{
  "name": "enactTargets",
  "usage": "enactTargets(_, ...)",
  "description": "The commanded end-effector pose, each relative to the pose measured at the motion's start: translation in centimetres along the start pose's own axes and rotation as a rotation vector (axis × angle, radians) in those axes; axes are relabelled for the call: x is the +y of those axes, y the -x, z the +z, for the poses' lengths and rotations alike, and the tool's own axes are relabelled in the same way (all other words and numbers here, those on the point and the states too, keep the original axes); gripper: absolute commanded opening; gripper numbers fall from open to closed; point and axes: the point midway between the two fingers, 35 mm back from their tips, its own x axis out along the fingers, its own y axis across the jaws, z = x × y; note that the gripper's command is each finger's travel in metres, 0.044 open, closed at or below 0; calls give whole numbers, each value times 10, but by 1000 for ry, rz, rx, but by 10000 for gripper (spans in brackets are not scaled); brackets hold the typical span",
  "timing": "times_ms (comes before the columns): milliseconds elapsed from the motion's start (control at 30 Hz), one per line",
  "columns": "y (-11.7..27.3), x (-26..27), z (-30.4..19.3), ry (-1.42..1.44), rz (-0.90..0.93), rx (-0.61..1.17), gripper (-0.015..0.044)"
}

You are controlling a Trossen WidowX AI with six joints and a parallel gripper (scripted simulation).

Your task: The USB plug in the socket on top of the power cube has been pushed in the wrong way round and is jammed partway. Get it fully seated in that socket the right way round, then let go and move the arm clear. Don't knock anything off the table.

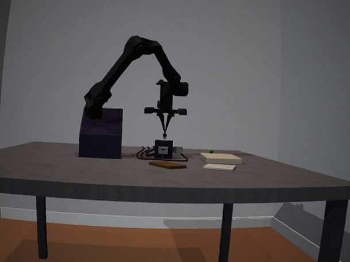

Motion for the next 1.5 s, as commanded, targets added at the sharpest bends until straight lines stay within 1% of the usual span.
enactTargets(0, -1, 0, 0, 5, 2, -2, 0)
enactTargets(1467, -6, 1, 0, 5, 2, -1, 0)
